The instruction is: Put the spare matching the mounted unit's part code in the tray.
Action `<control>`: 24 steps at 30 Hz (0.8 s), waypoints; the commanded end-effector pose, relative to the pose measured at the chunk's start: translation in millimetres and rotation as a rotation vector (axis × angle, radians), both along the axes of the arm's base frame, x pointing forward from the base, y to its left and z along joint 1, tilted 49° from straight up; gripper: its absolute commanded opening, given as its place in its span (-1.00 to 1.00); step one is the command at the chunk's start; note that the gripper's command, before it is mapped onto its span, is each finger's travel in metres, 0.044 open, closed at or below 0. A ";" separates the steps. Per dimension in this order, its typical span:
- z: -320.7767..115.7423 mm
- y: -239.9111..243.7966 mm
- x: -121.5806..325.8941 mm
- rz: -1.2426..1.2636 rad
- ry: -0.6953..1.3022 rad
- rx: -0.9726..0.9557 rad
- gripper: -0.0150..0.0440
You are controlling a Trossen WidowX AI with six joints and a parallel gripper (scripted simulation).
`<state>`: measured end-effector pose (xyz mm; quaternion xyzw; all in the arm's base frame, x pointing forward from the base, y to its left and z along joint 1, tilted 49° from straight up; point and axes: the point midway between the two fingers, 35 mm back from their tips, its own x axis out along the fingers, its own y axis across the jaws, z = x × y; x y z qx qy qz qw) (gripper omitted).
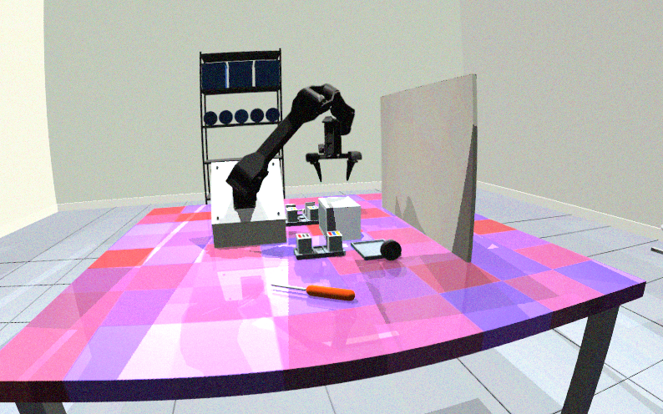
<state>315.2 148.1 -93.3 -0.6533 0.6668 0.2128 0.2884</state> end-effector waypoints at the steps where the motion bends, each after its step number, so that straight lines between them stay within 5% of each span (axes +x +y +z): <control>1: -8.9 -5.9 -1.9 0.008 0.020 0.002 0.82; 5: -29.9 -27.6 -1.7 0.008 0.020 0.000 0.53; 24: -38.4 -36.4 -0.6 0.009 0.019 0.001 0.53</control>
